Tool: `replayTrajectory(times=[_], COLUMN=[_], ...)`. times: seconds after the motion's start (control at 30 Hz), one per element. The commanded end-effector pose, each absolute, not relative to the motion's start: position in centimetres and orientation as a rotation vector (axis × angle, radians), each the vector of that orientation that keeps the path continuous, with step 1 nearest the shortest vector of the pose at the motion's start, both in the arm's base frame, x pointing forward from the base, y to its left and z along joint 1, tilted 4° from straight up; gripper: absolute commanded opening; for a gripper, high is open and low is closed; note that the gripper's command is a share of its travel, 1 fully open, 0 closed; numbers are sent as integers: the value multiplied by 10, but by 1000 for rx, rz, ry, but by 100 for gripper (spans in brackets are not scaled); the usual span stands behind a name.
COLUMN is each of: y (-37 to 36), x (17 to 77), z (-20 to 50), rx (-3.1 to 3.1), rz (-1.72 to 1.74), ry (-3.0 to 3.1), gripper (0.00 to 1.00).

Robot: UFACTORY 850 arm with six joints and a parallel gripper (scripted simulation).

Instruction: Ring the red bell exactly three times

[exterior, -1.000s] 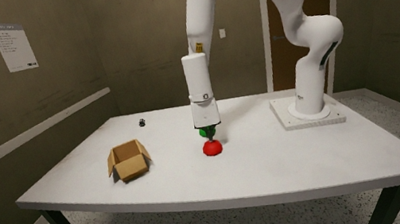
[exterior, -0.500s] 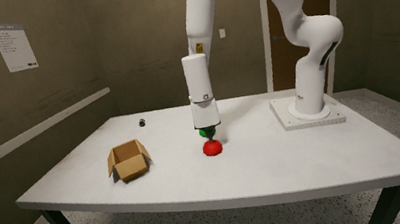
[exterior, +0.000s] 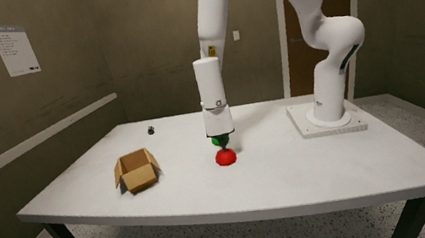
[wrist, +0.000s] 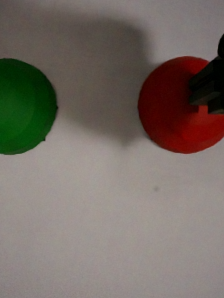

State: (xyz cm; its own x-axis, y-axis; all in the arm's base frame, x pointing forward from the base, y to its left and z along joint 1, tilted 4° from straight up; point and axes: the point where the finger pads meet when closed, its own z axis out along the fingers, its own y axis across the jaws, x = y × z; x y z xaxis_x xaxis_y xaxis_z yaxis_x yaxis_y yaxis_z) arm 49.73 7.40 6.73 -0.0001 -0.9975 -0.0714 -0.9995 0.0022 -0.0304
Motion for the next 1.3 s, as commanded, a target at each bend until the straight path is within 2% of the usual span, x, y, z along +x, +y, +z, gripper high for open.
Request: replayTrajectory(times=[0.0,1.27], y=[74,74], x=[498,497], z=[67,73], rx=[-2168,-2168], rz=[43,43], ry=[2171,2171], gripper=[0,0])
